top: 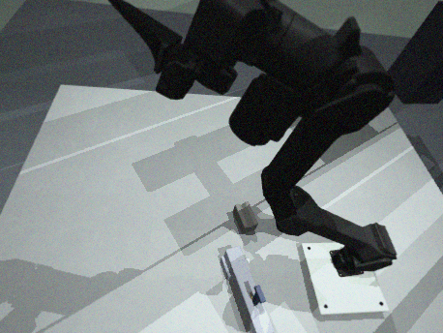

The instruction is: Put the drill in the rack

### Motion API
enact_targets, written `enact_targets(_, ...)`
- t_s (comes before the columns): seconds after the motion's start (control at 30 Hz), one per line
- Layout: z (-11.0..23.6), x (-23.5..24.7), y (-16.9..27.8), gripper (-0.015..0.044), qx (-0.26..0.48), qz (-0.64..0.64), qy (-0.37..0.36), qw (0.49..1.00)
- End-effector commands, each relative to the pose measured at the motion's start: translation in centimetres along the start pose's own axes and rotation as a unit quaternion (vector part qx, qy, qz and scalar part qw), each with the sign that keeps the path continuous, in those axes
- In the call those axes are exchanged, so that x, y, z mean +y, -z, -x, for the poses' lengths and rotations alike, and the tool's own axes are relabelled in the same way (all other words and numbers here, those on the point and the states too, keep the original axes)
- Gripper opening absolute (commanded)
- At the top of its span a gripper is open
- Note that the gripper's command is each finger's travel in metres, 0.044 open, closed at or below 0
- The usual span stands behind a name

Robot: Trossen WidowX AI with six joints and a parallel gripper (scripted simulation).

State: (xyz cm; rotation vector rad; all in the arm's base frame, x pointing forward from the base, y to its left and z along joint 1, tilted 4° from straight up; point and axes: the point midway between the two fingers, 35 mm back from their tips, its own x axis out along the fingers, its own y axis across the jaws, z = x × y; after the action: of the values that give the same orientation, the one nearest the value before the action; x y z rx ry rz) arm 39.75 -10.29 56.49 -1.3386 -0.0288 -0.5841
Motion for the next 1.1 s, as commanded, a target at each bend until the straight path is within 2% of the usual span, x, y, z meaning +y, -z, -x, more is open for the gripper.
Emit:
enact_targets(0.0,0.0,0.0,0.0,0.0374,0.0,0.0,0.0,1.0)
enact_targets(0.27,0.1,-0.2,0.1,0.0164,0.001,0.0,0.002,1.0)
enact_targets(0.47,2.1,-6.6,3.7,0.0006,0.025,0.031,0.091,0.995)
enact_targets(0.6,4.2,-10.9,5.5,0.0,0.046,0.072,0.155,0.984)
enact_targets(0.77,8.9,-17.5,7.3,0.0,0.084,0.15,0.255,0.952)
enact_targets(0.9,13.3,-22.3,7.7,0.0,0.116,0.208,0.339,0.91)
enact_targets(1.07,20.1,-27.4,6.5,0.0,0.158,0.29,0.444,0.833)
